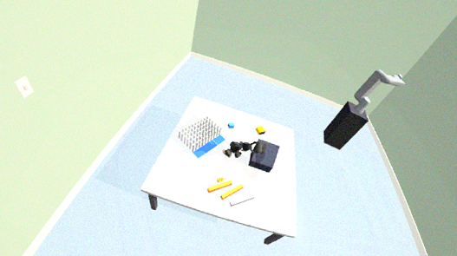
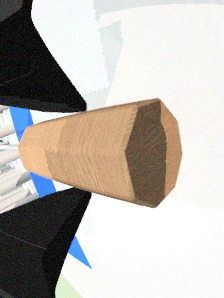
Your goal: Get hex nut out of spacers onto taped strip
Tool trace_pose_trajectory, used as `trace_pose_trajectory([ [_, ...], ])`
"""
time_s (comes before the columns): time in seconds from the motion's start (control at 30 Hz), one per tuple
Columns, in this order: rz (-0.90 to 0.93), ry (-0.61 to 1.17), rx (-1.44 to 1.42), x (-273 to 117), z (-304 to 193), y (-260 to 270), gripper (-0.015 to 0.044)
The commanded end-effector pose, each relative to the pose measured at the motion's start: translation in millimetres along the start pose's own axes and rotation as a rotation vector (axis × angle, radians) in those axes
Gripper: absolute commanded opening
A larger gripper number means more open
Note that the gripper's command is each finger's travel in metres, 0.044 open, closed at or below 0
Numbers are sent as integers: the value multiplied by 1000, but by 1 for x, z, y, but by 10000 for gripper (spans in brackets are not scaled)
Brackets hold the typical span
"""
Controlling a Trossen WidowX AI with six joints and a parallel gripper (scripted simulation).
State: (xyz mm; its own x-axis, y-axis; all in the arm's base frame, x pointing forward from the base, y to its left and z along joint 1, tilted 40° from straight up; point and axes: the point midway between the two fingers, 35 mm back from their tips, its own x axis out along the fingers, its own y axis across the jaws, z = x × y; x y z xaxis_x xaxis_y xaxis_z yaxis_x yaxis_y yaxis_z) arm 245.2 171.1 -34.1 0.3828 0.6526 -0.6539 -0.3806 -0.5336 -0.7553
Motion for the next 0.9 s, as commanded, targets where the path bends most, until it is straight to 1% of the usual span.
trace_pose_trajectory([
  [0.0, -8, 4, -6, 1, -5, -3, 0],
  [0.87, -8, 4, -8, 9, -22, -4, 0],
])
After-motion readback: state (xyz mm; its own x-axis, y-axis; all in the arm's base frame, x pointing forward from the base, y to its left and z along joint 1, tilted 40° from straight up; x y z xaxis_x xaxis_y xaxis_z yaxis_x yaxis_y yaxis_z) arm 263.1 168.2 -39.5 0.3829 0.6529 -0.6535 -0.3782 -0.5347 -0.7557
